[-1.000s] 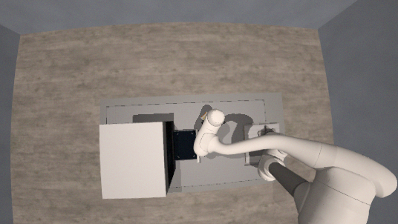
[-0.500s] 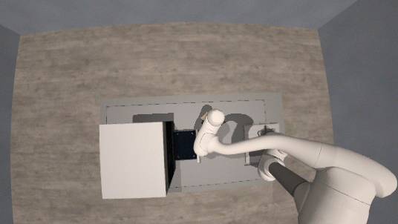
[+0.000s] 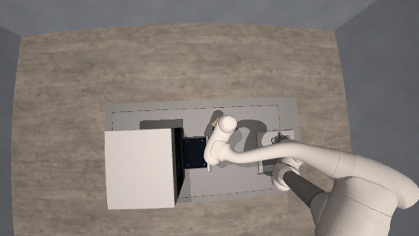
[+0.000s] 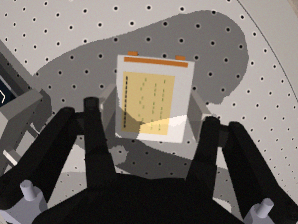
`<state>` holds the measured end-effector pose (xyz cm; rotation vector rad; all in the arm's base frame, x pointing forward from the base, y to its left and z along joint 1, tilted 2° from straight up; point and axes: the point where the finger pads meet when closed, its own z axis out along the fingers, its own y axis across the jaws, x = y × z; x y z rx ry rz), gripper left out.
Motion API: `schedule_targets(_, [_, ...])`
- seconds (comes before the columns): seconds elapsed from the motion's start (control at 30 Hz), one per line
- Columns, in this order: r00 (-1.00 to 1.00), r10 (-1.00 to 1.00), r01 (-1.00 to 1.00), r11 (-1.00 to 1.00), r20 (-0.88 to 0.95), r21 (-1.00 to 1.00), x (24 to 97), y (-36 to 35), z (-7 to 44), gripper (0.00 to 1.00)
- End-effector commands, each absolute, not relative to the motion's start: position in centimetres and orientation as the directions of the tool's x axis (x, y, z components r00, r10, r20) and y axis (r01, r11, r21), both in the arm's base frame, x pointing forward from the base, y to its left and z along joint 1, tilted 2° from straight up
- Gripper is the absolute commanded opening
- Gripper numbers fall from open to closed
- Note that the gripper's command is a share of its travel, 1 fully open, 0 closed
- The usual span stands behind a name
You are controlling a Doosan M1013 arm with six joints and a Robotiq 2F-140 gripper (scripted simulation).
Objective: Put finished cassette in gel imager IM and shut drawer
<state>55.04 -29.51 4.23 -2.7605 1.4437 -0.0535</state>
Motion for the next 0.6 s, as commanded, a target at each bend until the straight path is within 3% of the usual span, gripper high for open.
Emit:
schedule_targets(0.0, [0.570, -0.821, -0.820, -0.570, 0.018, -0.039, 55.0, -29.5, 4.6, 0.10])
schedule_targets(0.57, [0.570, -0.821, -0.820, -0.570, 0.018, -0.039, 54.9, -29.5, 6.6, 0.10])
